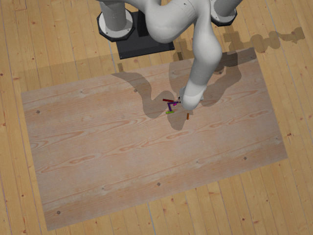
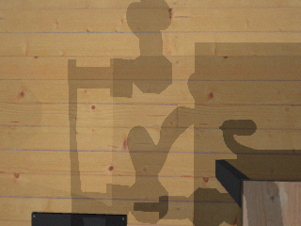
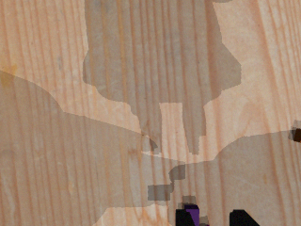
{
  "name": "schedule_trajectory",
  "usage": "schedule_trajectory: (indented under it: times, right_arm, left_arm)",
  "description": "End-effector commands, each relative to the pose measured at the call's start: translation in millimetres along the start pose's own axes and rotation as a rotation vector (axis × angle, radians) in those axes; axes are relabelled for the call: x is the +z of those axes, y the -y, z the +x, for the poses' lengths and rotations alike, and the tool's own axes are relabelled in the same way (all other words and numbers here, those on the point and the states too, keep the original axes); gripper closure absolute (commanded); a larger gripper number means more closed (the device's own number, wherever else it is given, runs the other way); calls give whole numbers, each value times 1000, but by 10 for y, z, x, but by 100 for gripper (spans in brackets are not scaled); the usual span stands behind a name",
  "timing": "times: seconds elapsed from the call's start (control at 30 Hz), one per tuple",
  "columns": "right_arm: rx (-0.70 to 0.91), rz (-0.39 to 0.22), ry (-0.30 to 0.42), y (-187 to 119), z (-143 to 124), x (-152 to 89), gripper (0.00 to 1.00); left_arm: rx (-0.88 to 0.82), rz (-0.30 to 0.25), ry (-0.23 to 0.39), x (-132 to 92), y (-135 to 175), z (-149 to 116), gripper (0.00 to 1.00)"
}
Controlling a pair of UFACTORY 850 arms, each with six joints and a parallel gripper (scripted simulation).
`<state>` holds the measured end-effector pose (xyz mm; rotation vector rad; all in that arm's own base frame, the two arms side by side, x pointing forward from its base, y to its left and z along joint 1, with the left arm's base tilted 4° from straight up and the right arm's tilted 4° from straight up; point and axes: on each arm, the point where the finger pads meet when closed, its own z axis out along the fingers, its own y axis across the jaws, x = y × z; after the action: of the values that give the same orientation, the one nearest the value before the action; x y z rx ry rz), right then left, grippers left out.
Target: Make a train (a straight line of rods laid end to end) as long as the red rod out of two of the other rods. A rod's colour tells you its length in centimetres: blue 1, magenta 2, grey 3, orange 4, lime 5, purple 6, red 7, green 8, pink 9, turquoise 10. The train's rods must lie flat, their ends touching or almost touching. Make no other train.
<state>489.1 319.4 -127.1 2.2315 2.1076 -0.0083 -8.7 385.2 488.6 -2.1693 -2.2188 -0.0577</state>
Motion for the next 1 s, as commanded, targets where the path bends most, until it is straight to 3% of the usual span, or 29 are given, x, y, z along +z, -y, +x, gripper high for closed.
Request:
schedule_trajectory:
  times: [0.0,0.97]
  right_arm:
    - [0,-1,-1,-8,6,1,74]
    - [0,0,-1,-12,8,315,74]
  left_arm:
    - [0,0,-2,-7,0,3,0]
    - [0,0,-2,-7,0,3,0]
